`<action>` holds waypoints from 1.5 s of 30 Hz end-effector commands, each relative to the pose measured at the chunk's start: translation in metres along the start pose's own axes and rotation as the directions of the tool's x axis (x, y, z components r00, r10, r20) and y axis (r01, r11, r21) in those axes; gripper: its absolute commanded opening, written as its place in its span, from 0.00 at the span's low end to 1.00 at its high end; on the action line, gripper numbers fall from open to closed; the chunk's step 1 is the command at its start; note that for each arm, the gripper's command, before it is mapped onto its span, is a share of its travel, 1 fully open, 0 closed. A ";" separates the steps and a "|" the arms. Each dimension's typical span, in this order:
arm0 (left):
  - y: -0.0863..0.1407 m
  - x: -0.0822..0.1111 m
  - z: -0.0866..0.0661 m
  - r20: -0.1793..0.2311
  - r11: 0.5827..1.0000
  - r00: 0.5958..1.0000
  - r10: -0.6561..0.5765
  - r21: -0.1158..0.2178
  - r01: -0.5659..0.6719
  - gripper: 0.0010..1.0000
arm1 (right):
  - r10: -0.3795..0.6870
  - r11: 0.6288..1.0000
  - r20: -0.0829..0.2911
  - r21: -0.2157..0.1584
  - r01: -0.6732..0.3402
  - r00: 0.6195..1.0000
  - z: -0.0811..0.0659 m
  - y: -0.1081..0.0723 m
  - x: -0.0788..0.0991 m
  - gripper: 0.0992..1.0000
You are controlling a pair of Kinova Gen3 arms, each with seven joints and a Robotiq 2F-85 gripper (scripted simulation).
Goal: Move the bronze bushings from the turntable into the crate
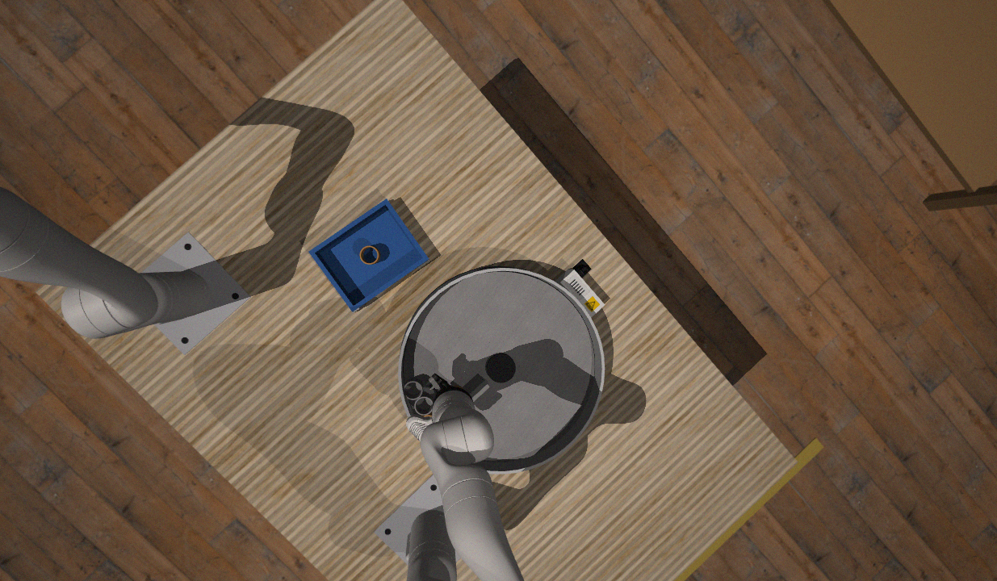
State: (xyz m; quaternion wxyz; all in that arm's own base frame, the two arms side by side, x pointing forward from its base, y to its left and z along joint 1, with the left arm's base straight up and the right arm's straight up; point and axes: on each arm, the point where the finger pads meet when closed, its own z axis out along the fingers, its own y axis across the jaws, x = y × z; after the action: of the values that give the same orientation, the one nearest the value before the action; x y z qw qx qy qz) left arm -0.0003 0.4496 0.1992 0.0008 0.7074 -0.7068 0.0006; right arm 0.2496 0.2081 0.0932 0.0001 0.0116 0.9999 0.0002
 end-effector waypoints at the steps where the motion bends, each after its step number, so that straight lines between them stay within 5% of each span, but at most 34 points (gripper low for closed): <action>1: 0.000 0.000 -0.001 0.002 1.000 1.000 0.000 0.000 0.000 1.00 | 0.000 1.000 0.001 0.000 0.000 1.000 -0.007 0.000 0.000 0.00; 19: 0.000 0.000 -0.001 0.002 1.000 1.000 0.000 0.000 0.000 1.00 | 0.000 1.000 0.001 0.000 0.000 1.000 -0.071 0.000 0.000 0.00; 45: 0.000 0.000 -0.001 0.002 1.000 1.000 0.000 0.000 0.000 1.00 | 0.000 1.000 0.001 0.000 0.000 1.000 -0.075 0.000 0.000 0.00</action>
State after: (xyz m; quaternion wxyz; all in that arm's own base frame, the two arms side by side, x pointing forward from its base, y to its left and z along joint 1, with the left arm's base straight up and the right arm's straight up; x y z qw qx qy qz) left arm -0.0003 0.4496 0.1992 0.0008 0.7074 -0.7068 0.0006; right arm 0.2496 0.2077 0.1673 0.0000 0.0117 0.9999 -0.0001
